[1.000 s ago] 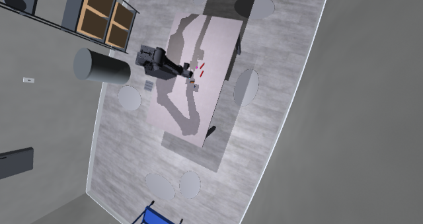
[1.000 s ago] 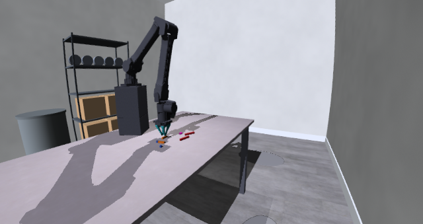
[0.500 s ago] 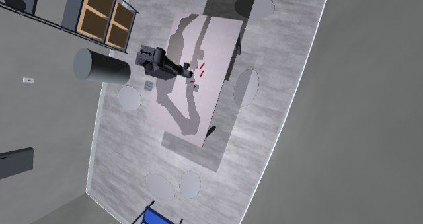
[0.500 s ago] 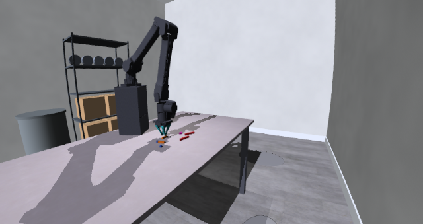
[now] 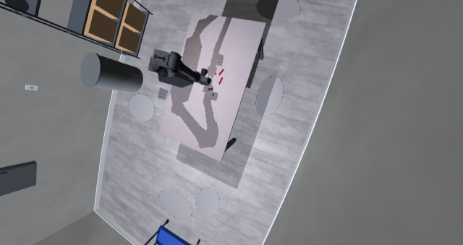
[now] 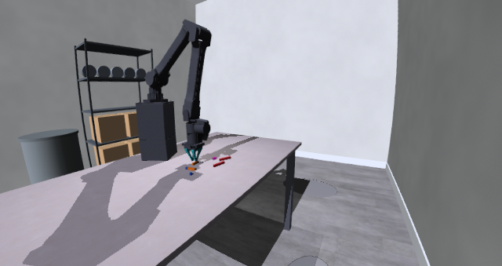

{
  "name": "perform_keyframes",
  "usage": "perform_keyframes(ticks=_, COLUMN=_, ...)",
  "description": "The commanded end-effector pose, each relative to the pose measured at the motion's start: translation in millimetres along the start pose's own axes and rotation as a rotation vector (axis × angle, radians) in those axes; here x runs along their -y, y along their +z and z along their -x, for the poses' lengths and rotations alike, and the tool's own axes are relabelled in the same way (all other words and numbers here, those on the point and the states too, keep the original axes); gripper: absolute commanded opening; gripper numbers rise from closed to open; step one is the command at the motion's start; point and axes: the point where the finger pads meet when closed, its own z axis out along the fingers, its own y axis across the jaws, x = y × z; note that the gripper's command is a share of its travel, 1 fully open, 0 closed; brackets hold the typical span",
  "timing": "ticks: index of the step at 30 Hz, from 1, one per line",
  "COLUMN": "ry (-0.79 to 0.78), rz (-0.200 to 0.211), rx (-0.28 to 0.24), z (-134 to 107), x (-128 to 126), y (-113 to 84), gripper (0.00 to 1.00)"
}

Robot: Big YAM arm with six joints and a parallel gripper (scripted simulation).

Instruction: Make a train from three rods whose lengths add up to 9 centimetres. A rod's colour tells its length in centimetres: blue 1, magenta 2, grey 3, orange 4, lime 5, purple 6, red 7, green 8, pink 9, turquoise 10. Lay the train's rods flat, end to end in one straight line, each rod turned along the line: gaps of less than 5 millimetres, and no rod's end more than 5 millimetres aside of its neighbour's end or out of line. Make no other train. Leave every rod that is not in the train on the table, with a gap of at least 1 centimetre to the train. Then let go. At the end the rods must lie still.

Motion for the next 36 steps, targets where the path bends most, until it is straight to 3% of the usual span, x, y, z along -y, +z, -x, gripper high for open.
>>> perform_keyframes(ticks=1, ry=-0.002, rz=-0.008, rx=0.000, z=-2, x=-1, y=-1.8, gripper=0.23)
perform_keyframes(ticks=36, ry=-0.001, rz=0.010, rx=0.001, z=-2, x=-13, y=-0.1, gripper=0.23)
